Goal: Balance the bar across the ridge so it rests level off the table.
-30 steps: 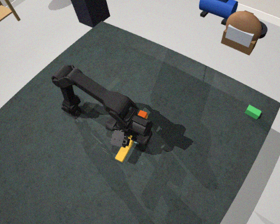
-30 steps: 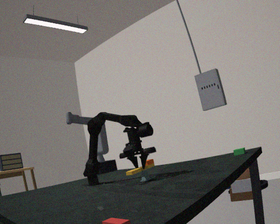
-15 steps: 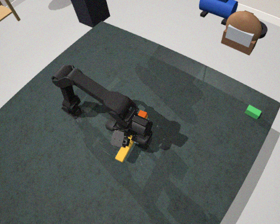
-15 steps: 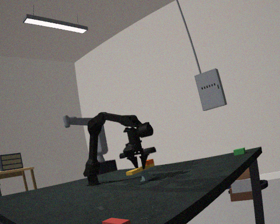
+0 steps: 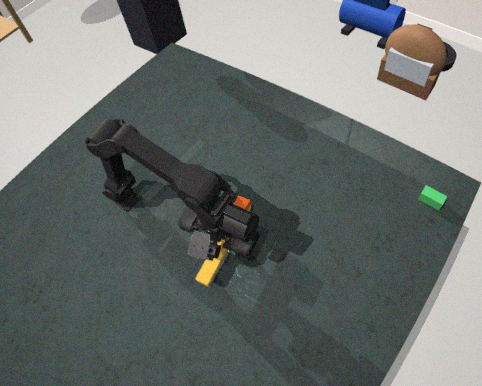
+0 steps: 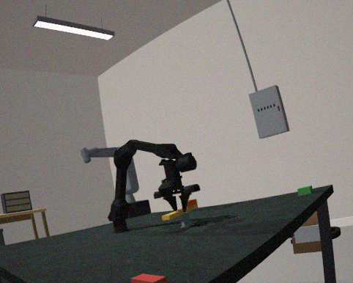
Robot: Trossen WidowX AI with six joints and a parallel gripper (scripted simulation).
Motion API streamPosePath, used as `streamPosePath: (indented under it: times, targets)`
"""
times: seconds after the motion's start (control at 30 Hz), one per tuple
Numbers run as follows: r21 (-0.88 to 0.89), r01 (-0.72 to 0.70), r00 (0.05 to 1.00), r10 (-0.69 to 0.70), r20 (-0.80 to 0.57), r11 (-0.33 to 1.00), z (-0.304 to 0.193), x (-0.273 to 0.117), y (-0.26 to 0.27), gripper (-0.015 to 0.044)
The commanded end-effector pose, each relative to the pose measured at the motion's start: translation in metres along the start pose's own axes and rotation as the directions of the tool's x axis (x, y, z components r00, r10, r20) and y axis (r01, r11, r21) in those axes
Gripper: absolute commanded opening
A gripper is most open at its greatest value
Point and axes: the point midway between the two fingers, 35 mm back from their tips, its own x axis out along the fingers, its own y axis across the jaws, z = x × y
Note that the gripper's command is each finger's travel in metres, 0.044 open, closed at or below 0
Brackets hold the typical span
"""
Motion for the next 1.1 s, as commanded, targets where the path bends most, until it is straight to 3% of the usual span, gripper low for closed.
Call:
streamPosePath:
  times: [0.0,0.9,1.07]
  targets:
    - [0.000,0.001,1.000,-0.001,0.000,1.000,0.0000,0.0003,0.0000,0.0170]
    - [0.000,0.001,1.000,-0.001,0.000,1.000,0.0000,0.0003,0.0000,0.0185]
    - [0.000,0.001,1.000,-0.001,0.000,1.000,0.0000,0.0003,0.0000,0.0316]
